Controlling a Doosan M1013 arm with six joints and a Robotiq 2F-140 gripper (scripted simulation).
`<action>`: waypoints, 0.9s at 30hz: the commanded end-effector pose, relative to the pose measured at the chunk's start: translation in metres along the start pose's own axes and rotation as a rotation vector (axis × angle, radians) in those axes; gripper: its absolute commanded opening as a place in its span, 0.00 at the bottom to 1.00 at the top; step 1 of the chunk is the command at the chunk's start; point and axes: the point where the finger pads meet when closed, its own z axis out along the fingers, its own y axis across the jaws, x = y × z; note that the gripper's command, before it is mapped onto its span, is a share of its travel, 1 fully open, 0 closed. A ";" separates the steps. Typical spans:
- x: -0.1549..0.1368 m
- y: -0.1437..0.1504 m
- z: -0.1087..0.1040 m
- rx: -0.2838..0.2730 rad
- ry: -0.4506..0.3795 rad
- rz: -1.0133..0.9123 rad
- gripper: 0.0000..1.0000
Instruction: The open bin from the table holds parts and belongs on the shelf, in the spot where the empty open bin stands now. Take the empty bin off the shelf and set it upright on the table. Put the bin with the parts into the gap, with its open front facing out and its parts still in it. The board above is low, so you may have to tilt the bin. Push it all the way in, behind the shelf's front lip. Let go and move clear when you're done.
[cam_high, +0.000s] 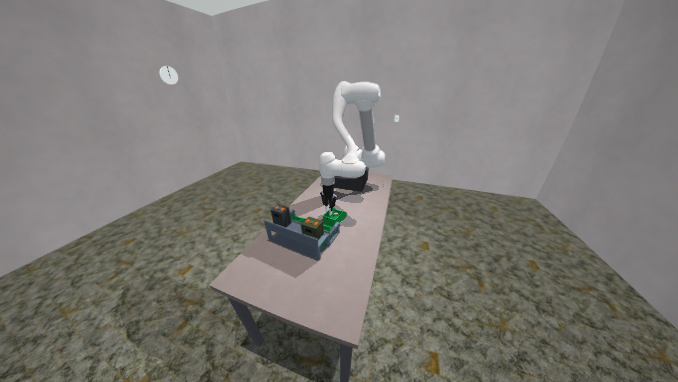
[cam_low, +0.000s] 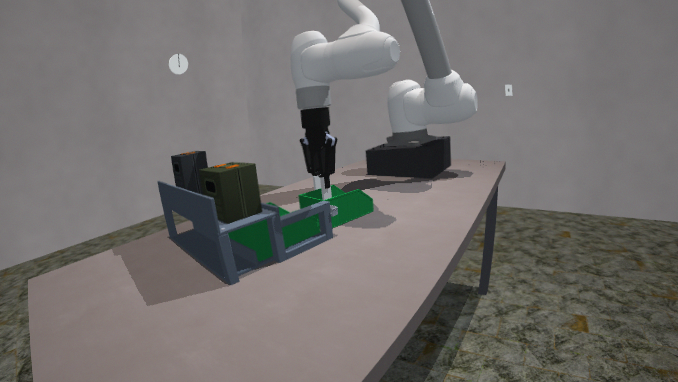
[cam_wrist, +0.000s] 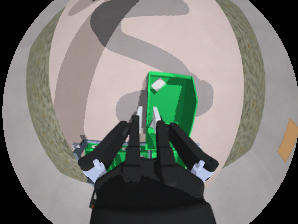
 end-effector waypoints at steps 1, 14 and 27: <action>0.000 -0.002 0.002 0.002 -0.002 0.004 0.24; 0.000 -0.002 0.002 0.002 -0.002 0.004 0.10; 0.000 -0.002 0.002 0.002 -0.002 0.004 0.10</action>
